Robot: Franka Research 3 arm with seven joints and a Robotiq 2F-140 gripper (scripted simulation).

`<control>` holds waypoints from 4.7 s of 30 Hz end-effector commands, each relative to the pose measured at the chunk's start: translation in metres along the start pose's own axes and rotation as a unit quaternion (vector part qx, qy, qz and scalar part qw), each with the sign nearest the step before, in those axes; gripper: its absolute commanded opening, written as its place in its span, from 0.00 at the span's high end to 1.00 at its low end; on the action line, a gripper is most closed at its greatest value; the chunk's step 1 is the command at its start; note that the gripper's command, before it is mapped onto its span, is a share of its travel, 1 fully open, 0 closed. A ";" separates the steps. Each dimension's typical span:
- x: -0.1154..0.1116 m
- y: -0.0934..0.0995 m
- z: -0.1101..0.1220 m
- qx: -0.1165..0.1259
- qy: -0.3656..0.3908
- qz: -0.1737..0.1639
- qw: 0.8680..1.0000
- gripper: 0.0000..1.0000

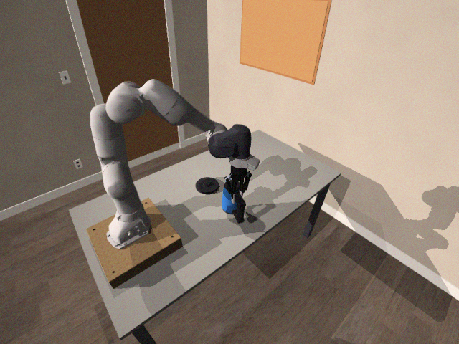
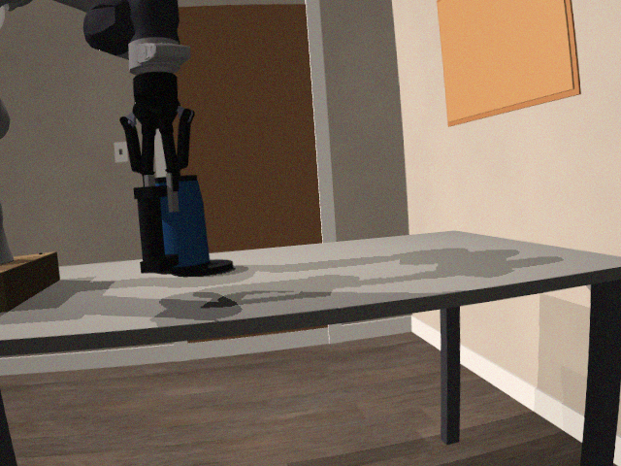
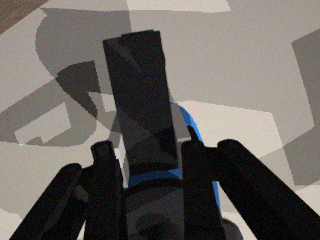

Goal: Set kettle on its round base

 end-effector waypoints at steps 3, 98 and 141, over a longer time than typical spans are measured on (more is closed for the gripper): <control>-0.001 0.004 -0.003 0.003 -0.001 0.002 1.000 1.00; -0.228 0.001 0.011 0.003 -0.001 0.002 1.000 1.00; -0.278 0.001 0.015 0.003 -0.001 0.002 1.000 1.00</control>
Point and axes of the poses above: the point where the finger pads meet when closed, its own y axis back along the fingers, its own z axis across the jaws, x = y × z, the point moved 3 cm from there along y, back along the fingers, and after that the axes turned 9 degrees about y, right-handed, at the moved point
